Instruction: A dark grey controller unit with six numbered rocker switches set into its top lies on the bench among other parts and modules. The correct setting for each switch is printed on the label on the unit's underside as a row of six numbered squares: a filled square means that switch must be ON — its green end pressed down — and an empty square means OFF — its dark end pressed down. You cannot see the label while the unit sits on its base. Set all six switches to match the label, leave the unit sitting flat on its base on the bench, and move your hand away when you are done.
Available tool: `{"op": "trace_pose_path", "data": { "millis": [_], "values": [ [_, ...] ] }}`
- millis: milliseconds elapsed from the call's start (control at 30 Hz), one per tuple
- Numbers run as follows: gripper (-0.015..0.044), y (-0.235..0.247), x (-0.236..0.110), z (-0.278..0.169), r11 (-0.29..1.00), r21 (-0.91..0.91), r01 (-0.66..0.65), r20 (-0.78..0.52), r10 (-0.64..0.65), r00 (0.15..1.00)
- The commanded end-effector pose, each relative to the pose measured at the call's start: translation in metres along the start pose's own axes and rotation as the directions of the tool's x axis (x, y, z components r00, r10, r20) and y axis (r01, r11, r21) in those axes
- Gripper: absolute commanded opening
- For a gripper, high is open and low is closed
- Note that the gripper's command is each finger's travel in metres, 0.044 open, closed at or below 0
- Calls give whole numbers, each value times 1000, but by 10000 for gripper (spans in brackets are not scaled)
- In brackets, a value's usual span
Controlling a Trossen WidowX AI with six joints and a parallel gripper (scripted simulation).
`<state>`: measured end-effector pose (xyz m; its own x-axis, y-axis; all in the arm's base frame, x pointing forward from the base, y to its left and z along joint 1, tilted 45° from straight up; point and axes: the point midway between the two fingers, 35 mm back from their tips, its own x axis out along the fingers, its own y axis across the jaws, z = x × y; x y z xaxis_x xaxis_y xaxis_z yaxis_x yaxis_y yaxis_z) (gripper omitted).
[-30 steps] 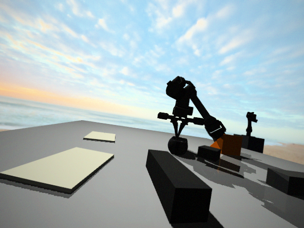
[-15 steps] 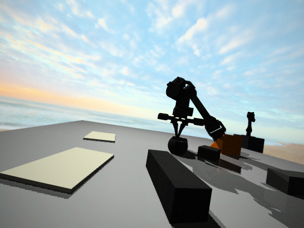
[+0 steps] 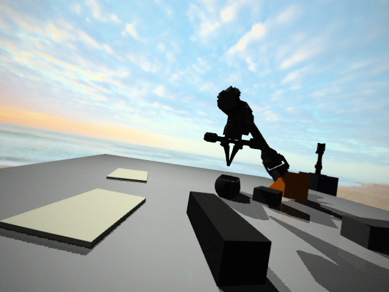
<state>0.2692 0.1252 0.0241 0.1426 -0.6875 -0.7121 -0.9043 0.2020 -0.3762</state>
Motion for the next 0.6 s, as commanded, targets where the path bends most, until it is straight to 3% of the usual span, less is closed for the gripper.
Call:
{"op": "trace_pose_path", "data": {
  "millis": [0, 567],
  "values": [
    [0, 6, -3, 5, 1000, 8, -10, -2, 10, 1000],
    [0, 21, 15, 19, 1000, 10, -10, -1, 10, 1000]
  ]
}}
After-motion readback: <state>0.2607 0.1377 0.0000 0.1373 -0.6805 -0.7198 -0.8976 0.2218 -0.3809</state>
